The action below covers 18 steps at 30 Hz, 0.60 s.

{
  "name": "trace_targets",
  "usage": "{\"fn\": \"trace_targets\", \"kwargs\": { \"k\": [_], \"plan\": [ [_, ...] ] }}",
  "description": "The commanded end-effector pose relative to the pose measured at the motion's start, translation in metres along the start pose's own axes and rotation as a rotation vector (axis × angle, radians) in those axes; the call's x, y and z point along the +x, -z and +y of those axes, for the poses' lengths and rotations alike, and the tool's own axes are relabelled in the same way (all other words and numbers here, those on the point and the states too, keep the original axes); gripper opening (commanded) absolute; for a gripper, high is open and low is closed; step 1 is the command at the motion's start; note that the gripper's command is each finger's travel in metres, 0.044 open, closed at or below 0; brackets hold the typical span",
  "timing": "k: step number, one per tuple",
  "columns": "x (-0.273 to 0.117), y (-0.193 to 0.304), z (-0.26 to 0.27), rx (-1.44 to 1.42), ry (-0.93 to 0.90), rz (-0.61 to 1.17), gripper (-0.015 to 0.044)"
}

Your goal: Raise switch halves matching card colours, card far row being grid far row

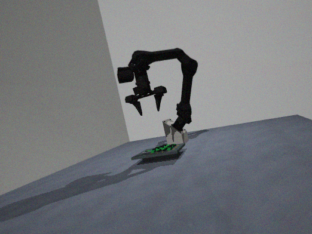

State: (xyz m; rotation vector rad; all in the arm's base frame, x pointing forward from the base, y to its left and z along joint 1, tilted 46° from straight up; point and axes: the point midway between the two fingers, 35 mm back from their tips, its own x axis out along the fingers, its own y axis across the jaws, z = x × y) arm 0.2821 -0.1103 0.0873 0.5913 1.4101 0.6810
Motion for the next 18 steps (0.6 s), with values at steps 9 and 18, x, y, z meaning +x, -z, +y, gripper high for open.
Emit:
{"fn": "trace_targets", "kwargs": {
  "k": [9, 18],
  "plan": [
    [0.089, -0.027, 0.063, -0.037, 0.030, 0.014, 0.0164],
    [0.124, -0.026, 0.068, -0.042, 0.027, -0.006, 0.0000]
  ]
}}
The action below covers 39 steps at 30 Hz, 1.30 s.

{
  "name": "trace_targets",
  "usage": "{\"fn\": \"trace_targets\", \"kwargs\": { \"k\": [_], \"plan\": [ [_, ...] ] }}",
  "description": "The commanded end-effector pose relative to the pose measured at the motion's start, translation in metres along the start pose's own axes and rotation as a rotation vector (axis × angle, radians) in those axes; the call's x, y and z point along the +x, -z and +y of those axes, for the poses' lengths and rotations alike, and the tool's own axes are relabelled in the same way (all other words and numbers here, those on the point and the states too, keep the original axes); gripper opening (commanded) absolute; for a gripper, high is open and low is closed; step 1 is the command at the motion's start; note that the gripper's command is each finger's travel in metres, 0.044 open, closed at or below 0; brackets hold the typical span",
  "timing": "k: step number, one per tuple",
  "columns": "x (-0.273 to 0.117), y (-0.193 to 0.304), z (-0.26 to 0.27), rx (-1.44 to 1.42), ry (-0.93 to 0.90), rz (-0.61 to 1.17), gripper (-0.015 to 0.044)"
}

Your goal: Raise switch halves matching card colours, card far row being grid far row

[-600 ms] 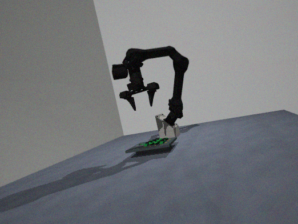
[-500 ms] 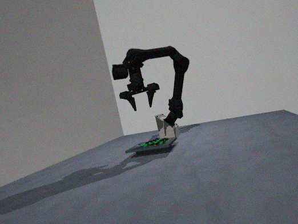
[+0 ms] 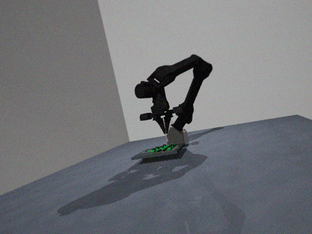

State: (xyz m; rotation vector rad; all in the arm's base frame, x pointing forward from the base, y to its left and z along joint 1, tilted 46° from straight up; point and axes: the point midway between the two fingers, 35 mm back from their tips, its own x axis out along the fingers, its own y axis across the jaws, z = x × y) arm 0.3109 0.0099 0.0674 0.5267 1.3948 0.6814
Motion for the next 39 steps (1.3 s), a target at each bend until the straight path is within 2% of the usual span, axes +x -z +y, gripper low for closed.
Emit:
{"fn": "trace_targets", "kwargs": {
  "k": [1, 21, 39],
  "plan": [
    [0.027, 0.005, 0.004, 0.006, -0.011, -0.007, 0.0000],
    [0.052, 0.005, 0.005, 0.006, -0.013, -0.008, 0.0000],
    [0.053, 0.005, 0.005, 0.006, -0.013, -0.008, 0.0000]
  ]
}}
